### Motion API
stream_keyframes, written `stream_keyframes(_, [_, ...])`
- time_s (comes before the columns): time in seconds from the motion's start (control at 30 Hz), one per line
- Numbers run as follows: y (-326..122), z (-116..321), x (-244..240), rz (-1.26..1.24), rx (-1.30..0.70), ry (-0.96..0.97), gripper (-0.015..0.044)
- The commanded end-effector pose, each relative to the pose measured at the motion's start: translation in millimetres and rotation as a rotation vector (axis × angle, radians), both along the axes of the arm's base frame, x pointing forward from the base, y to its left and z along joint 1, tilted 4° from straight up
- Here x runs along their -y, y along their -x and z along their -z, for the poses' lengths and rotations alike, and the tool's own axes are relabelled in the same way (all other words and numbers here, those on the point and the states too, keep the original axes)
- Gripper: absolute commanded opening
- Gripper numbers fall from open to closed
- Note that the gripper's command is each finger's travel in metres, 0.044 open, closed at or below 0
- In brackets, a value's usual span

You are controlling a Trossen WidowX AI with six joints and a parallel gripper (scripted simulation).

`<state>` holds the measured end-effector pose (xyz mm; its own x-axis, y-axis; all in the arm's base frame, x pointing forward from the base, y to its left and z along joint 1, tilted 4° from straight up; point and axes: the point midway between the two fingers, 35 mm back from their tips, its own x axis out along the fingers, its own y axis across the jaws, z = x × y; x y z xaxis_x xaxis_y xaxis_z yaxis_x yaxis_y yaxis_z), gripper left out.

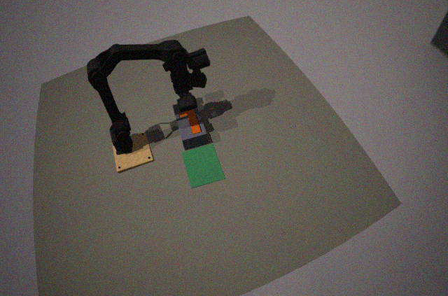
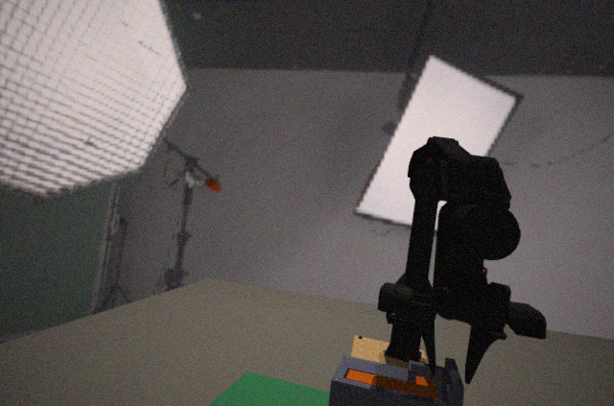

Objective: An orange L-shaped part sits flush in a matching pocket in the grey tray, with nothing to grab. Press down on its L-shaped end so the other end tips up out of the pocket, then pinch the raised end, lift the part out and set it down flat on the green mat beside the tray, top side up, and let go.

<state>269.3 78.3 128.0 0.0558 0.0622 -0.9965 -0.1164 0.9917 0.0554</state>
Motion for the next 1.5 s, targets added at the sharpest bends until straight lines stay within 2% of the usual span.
stream_keyframes(0.0, [0.7,10.3,-1.1,0.004,-0.001,-0.005,0.0180])
stream_keyframes(0.33, [0.4,12.9,-1.3,0.004,-0.001,-0.005,0.0180])
stream_keyframes(1.0, [-1.2,45.2,-3.4,0.004,-0.001,-0.005,0.0180])
stream_keyframes(1.47, [-1.2,46.3,-3.5,0.004,-0.001,-0.005,0.0180])
